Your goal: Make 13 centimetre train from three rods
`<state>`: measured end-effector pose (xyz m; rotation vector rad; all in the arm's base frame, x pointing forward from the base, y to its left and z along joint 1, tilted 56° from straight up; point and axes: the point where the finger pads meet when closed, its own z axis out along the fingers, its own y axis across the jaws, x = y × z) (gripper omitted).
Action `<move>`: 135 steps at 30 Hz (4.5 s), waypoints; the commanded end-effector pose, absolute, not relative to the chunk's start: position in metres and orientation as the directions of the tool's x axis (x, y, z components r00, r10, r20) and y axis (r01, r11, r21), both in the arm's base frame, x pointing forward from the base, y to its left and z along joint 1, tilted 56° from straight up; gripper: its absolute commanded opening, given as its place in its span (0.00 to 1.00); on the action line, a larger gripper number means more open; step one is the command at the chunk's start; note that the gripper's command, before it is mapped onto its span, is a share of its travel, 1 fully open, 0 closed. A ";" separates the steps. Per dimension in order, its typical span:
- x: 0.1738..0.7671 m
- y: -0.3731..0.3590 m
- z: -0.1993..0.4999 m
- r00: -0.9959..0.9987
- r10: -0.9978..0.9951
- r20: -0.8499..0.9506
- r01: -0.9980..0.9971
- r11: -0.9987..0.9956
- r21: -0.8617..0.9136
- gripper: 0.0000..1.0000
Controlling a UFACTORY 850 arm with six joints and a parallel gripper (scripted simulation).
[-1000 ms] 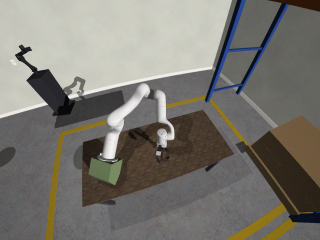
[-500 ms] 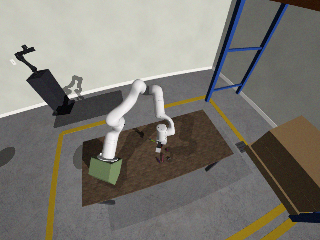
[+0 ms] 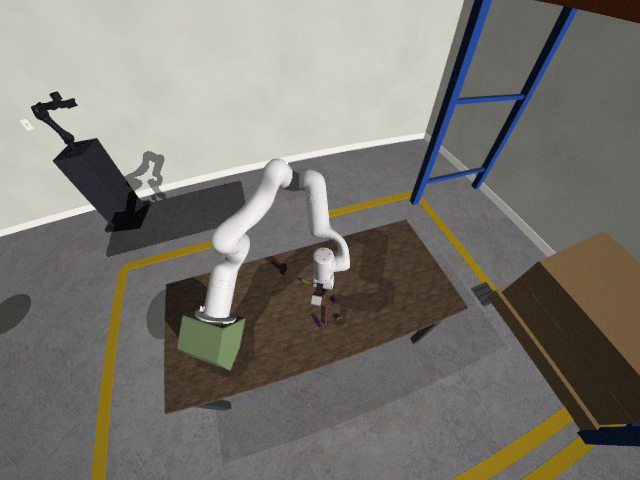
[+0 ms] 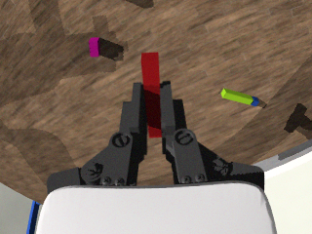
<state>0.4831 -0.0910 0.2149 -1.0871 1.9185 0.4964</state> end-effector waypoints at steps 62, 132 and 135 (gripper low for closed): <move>0.475 -0.069 0.236 -0.801 0.598 0.029 0.354 0.433 0.829 0.04; 0.461 -0.041 0.259 0.729 0.042 0.683 0.484 -0.737 -0.471 0.04; 0.461 -0.040 0.260 0.772 -0.028 0.635 0.413 -0.738 -0.534 0.04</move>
